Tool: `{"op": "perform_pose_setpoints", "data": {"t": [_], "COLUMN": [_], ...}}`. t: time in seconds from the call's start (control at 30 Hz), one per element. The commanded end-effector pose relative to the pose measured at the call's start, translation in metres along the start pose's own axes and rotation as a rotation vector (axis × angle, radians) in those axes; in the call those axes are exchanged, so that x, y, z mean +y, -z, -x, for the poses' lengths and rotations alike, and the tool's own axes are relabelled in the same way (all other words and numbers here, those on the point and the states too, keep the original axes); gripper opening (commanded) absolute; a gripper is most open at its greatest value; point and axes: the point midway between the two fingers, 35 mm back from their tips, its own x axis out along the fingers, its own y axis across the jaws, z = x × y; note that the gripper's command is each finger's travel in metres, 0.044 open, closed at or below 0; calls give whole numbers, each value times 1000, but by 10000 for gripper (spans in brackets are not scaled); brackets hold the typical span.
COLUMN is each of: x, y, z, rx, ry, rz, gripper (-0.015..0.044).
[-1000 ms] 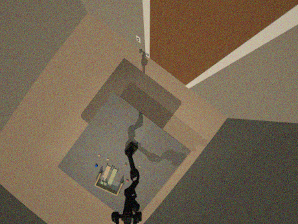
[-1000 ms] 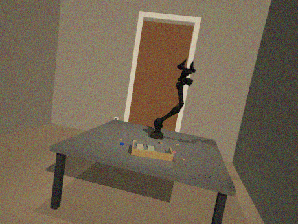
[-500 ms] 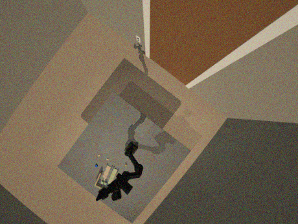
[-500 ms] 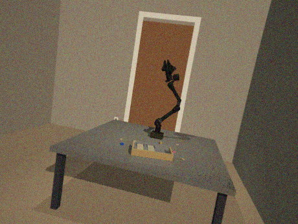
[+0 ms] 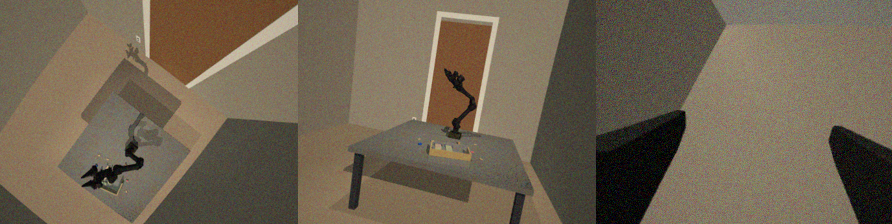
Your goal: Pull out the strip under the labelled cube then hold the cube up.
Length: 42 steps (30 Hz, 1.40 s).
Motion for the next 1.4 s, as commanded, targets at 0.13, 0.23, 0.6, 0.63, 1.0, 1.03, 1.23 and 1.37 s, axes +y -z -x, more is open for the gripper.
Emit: {"op": "perform_pose_setpoints", "data": {"t": [0.13, 0.23, 0.6, 0.63, 1.0, 1.03, 1.23, 1.37], "x": [103, 145, 287, 297, 355, 355, 355, 355], "y": [88, 113, 175, 178, 204, 204, 204, 204], "z": [12, 28, 143, 157, 291, 291, 291, 291], "rx": [246, 338, 683, 714, 968, 968, 968, 968], "ry": [-286, -399, -830, -869, -1200, -1200, -1200, -1200], "rz": [-236, -301, -422, -423, -357, -357, -357, -357], "gripper": [400, 400, 400, 400, 400, 400, 400, 400]}}
